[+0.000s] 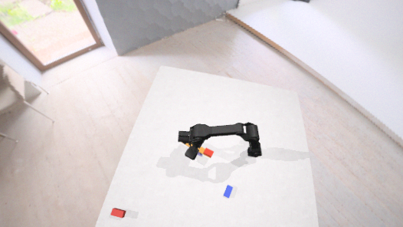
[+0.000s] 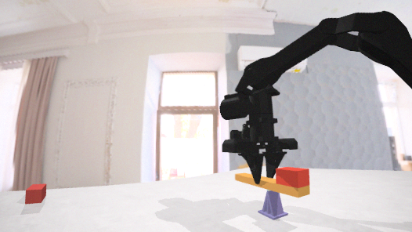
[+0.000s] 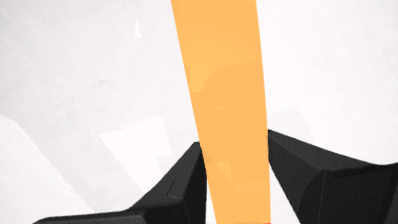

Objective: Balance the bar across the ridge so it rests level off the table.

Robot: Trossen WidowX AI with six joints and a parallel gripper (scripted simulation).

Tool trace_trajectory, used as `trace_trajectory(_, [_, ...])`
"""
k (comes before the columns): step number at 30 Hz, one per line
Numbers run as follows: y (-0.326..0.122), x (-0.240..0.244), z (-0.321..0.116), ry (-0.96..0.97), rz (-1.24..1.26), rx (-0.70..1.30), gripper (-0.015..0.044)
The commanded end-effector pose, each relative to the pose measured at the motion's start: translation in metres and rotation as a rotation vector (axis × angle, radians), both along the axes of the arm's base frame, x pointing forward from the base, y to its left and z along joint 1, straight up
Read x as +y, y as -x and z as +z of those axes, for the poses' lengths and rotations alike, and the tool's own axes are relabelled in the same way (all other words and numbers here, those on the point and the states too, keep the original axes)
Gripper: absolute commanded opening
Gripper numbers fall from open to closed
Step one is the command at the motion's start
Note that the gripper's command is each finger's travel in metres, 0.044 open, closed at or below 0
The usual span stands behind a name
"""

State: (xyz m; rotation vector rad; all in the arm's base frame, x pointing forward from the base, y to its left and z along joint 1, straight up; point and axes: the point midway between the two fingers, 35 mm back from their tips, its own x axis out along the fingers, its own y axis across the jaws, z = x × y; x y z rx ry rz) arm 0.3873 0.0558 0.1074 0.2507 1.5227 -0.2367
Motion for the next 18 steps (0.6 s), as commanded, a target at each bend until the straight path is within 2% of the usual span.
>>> trace_trajectory(1, [0.0000, 0.0000, -0.0002, 0.000, 0.000, 0.000, 0.0000])
trace_trajectory(12, [0.0000, 0.0000, -0.0002, 0.000, 0.000, 0.000, 0.0000])
trace_trajectory(18, [0.0000, 0.0000, -0.0002, 0.000, 0.000, 0.000, 0.0158])
